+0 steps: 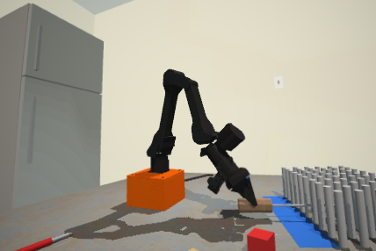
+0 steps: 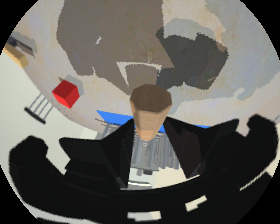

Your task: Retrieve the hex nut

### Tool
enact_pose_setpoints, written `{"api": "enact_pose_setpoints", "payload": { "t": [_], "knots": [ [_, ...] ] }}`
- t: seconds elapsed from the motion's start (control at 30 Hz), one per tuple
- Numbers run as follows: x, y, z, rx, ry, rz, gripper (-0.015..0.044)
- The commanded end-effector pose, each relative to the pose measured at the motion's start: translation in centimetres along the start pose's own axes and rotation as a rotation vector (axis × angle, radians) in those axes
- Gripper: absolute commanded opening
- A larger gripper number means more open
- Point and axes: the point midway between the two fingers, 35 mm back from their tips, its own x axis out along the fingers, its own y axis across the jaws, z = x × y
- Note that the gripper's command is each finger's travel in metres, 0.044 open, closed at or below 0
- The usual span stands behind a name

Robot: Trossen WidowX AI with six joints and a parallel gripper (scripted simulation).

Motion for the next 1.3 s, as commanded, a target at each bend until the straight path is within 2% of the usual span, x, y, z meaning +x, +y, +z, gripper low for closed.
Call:
{"api": "enact_pose_setpoints", "payload": {
  "t": [0.0,1.27],
  "knots": [
    [0.2,0.1,-0.5,0.001,0.002,0.004,0.0000],
    [1.3,0.6,-2.0,0.004,0.005,0.004,0.0000]
  ]
}}
